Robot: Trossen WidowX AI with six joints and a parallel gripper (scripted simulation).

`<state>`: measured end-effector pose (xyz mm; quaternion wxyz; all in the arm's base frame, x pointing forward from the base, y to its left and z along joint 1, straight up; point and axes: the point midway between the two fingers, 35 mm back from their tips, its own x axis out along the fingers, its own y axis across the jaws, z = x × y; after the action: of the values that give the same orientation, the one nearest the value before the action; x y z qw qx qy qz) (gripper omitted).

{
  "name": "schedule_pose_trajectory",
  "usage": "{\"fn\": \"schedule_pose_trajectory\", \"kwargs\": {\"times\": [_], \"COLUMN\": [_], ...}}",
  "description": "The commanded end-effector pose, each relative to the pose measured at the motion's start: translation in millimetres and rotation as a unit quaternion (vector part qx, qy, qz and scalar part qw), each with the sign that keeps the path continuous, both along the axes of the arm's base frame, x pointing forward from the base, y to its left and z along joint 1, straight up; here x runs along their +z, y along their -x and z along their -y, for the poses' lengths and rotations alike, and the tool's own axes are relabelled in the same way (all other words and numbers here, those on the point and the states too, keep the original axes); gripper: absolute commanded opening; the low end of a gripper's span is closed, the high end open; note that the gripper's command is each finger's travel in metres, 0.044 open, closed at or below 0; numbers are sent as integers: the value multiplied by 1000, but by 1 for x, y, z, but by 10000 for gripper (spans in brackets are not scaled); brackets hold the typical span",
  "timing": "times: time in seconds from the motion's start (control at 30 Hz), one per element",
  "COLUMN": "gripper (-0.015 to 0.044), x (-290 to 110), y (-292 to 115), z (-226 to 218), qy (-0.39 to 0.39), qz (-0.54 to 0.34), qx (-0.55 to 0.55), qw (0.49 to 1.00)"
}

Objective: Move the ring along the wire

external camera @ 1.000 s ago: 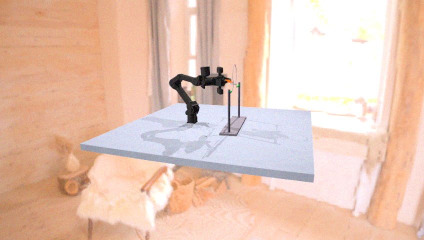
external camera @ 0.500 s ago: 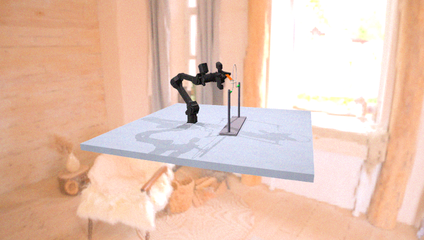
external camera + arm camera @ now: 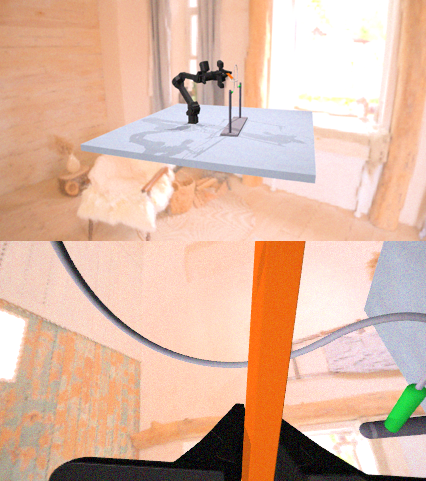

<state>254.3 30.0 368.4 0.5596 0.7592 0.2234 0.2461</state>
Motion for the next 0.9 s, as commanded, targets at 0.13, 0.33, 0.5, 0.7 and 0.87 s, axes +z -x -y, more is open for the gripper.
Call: {"fn": "schedule_pose_trajectory", "kwargs": {"times": [0.13,0.33,0.5,0.7,0.87], "gripper": [-150,-150,-150,-150,-150], "x": [1,-2,-4,-8,-10], "y": [1,1,1,1,0], "z": [0,-1,-1,-1,-1], "qy": [46,85,120,163,198], "qz": [3,3,3,4,4], "qx": [2,2,3,3,3], "qw": [999,996,993,987,980]}}
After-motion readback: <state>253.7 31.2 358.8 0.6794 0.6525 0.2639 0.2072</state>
